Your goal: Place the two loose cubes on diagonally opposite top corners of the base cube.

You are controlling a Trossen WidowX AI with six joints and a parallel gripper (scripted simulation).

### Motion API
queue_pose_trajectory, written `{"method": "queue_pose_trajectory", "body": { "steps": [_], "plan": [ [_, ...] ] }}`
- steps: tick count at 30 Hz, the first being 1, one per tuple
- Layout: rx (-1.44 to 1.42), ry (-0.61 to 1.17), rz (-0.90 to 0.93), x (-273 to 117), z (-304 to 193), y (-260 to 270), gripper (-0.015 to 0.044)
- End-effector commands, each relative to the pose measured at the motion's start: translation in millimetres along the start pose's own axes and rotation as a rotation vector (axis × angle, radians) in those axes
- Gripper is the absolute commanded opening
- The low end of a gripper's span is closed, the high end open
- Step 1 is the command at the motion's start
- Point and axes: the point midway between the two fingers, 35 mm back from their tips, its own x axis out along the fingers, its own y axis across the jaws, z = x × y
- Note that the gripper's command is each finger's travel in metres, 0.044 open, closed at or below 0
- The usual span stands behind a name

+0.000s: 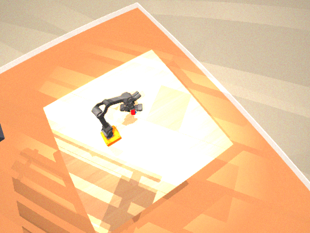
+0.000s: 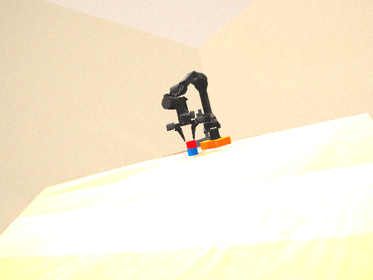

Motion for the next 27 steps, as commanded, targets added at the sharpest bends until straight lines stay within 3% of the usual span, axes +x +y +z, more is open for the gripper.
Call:
{"method": "queue_pose_trajectory", "body": {
  "steps": [1,27],
  "plan": [
    [-0.003,-0.007,-0.006,-8,1,-1,0.0205],
    [-0.003,-0.006,-0.007,-41,1,0,0.0205]
  ]
}}
